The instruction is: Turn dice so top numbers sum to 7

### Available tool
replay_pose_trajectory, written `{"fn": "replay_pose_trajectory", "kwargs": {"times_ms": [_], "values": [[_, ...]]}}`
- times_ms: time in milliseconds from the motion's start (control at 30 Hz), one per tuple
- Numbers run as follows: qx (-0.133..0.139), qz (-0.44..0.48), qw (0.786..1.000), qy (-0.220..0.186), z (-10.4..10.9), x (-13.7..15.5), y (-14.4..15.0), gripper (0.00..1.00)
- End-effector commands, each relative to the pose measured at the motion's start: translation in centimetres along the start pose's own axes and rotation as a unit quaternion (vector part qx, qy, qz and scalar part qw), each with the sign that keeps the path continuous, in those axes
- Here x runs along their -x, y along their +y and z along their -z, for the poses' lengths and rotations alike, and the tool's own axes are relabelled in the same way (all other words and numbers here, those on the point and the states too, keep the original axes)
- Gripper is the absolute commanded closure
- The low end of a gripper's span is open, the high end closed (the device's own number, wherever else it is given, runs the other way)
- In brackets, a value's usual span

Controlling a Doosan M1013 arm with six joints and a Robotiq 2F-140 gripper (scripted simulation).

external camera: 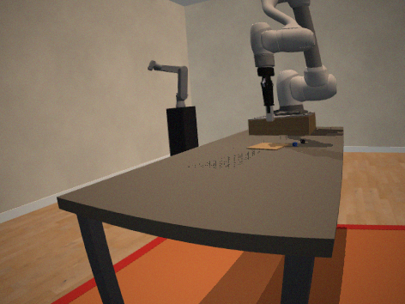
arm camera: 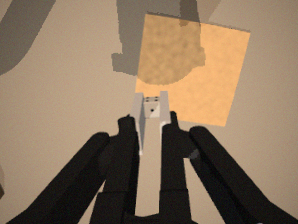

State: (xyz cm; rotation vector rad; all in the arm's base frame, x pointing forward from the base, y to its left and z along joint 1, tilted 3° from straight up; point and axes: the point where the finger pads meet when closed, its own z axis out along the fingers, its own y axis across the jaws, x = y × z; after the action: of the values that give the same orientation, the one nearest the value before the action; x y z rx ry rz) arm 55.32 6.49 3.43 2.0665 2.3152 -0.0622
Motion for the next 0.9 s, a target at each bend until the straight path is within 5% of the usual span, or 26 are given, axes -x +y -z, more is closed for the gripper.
{"fn": "replay_pose_trajectory", "kwargs": {"times_ms": [0, 867], "values": [[0.000, 0.000, 1.000, 0.000, -0.4, 0.0, 0.0, 0.93], [0.000, 0.000, 1.000, 0.000, -9.2, 0.0, 0.0, 0.93]]}}
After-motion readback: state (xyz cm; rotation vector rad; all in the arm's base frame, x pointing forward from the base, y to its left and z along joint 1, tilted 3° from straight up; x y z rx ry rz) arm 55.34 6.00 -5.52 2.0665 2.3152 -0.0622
